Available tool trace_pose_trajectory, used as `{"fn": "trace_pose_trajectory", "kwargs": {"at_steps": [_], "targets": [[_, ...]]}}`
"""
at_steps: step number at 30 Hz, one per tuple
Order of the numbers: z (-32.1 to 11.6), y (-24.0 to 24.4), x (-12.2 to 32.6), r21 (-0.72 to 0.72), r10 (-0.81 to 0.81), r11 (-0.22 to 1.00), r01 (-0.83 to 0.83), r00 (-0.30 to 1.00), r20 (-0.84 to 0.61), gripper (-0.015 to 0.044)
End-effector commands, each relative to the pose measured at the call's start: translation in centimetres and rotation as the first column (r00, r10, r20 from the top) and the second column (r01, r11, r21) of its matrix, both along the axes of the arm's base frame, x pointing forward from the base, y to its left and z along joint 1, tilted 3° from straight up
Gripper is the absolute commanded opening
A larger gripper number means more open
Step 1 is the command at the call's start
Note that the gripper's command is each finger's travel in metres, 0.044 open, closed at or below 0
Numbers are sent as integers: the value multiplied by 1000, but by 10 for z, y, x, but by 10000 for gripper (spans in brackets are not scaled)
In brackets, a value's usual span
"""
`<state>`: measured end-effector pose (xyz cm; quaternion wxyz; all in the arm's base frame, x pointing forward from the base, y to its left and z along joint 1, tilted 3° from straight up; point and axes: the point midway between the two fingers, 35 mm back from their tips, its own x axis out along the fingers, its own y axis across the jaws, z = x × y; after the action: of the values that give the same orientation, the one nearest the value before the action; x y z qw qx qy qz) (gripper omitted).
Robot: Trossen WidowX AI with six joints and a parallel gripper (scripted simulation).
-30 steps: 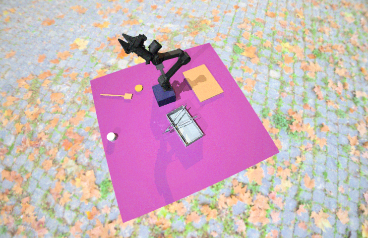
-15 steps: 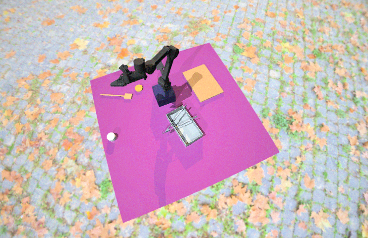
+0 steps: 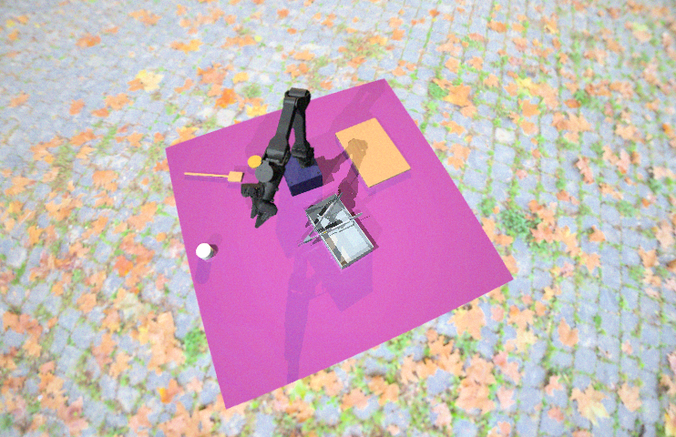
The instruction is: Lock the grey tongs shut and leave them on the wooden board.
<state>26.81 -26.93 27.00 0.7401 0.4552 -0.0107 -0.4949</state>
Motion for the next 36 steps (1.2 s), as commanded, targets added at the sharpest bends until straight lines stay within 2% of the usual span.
{"fn": "trace_pose_trajectory", "kwargs": {"at_steps": [1, 8, 16, 24, 36], "targets": [[-42, 32, 29, 147, 121, 983, -106, 988, -97, 440], [-122, 115, 60, 445, 368, 869, -215, 882, -294, 440], [-188, 214, 45, 689, 594, 710, -141, 645, -481, 440], [-193, 234, 44, 703, 610, 699, -127, 619, -495, 440], [-200, 234, 46, 703, 610, 699, -127, 619, -495, 440]]}}
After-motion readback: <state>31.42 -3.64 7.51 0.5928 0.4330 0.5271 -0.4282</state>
